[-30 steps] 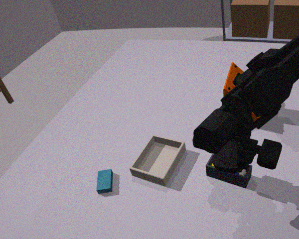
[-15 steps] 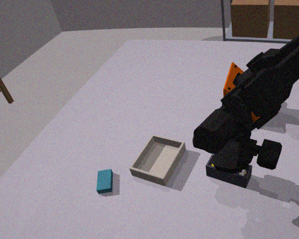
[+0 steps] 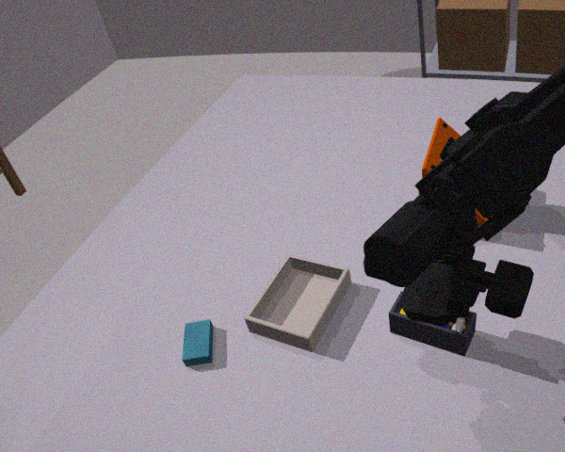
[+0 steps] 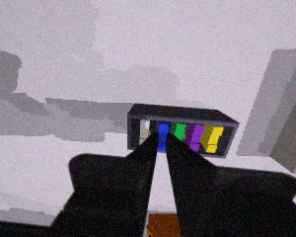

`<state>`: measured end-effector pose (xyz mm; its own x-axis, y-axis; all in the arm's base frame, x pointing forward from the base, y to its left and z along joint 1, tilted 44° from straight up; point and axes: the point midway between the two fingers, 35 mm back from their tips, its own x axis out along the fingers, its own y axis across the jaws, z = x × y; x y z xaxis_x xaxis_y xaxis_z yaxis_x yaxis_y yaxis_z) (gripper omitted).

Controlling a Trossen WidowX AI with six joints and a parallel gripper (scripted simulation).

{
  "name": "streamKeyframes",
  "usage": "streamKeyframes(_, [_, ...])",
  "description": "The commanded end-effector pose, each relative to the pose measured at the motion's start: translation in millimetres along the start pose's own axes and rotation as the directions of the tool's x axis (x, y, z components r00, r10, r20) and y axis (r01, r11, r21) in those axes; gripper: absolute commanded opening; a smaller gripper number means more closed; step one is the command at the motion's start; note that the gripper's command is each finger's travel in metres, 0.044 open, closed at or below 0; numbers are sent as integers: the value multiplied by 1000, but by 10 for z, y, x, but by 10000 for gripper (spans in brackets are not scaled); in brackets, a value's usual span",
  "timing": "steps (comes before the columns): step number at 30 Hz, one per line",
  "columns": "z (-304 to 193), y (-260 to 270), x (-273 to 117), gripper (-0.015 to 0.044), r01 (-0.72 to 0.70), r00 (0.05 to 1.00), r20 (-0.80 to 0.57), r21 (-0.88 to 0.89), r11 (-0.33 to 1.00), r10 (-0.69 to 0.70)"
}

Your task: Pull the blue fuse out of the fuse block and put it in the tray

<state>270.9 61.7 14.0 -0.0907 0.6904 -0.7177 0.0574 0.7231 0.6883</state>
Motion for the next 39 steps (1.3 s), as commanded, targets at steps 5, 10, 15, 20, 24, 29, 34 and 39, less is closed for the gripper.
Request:
streamKeyframes(5, [5,-3,-46,0,3,1000,1,-4,1000,-3])
streamKeyframes(10, [6,-3,-70,0,3,1000,1,-3,1000,-3])
streamKeyframes(15, [7,-4,-95,0,3,1000,1,-3,1000,-3])
streamKeyframes(20, [7,-4,-119,0,2,1000,1,-3,1000,-2])
streamKeyframes(24, [7,-4,-139,0,2,1000,2,-2,1000,-2])
streamKeyframes(29, [8,-4,-163,0,2,1000,2,-2,1000,-2])
streamKeyframes(34, [7,-4,-188,0,2,1000,2,-2,1000,-2])
streamKeyframes(39, [7,-4,-213,0,1,1000,2,-2,1000,-1])
